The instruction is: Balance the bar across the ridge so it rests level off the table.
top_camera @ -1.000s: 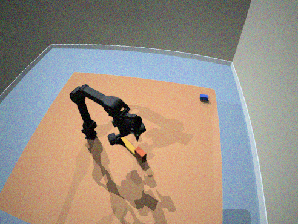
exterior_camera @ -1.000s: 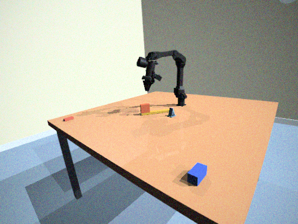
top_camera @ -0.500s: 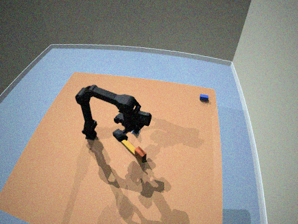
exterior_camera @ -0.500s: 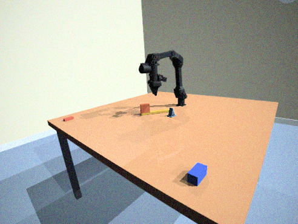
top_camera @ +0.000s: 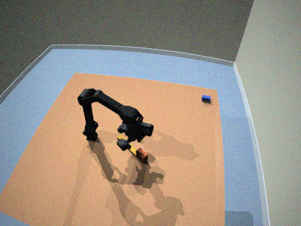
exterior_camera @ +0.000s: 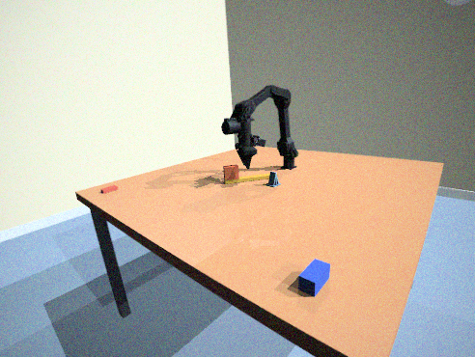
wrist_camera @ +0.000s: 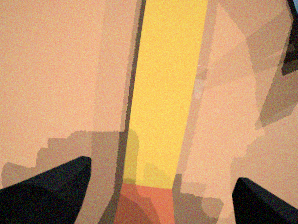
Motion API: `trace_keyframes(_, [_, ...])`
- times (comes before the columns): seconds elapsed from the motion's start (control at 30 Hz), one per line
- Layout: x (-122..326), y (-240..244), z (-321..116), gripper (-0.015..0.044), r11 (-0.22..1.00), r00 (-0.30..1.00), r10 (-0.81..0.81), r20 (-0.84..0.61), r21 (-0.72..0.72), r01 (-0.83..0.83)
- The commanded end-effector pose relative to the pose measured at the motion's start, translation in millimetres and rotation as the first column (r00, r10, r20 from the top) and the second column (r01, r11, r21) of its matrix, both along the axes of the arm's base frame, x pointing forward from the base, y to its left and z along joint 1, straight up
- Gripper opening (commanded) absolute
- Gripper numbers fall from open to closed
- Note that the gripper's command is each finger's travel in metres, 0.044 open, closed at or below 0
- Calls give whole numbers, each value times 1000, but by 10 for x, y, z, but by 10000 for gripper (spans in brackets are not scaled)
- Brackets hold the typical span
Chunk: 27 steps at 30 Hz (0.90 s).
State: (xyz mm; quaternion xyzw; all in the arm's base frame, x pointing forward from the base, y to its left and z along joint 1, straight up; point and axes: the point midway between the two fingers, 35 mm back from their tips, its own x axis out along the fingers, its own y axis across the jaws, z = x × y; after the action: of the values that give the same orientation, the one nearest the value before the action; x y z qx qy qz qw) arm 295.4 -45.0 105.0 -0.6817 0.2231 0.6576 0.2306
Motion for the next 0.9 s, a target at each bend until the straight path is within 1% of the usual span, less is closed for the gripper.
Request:
trace_keyframes(0.0, [-43, 0, -233, 315, 1000, 1000, 4, -12, -3, -4])
trace_keyframes(0.07, [-57, 2, -316, 315, 1000, 1000, 4, -12, -3, -4])
trace_keyframes(0.87, [-53, 2, -584, 315, 1000, 1000, 4, -12, -3, -4])
